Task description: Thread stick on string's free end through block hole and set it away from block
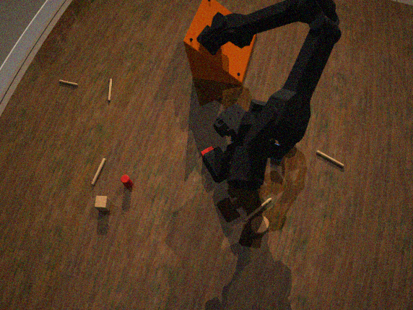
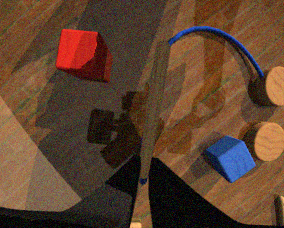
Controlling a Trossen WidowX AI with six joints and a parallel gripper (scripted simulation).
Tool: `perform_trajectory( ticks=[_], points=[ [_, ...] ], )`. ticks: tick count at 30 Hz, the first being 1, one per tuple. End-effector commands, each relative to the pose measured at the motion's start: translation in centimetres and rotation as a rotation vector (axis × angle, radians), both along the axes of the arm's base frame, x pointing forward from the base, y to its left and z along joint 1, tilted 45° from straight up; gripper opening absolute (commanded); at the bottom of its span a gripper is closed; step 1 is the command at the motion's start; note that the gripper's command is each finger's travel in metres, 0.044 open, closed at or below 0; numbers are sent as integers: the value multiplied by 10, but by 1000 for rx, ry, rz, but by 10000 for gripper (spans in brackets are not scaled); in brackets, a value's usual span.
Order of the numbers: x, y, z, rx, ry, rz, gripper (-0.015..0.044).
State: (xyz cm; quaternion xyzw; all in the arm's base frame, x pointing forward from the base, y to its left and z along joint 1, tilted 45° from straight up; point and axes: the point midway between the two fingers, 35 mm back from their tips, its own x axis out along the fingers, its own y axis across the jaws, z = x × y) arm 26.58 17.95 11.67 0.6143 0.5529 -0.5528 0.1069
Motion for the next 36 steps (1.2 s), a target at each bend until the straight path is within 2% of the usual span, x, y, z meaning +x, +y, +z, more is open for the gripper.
perform_trajectory(
  ticks=[1,36],
  points=[
    [5,3,3,10,-5,-9,0],
    [38,27,22,64,-30,-47,0]
  ],
)
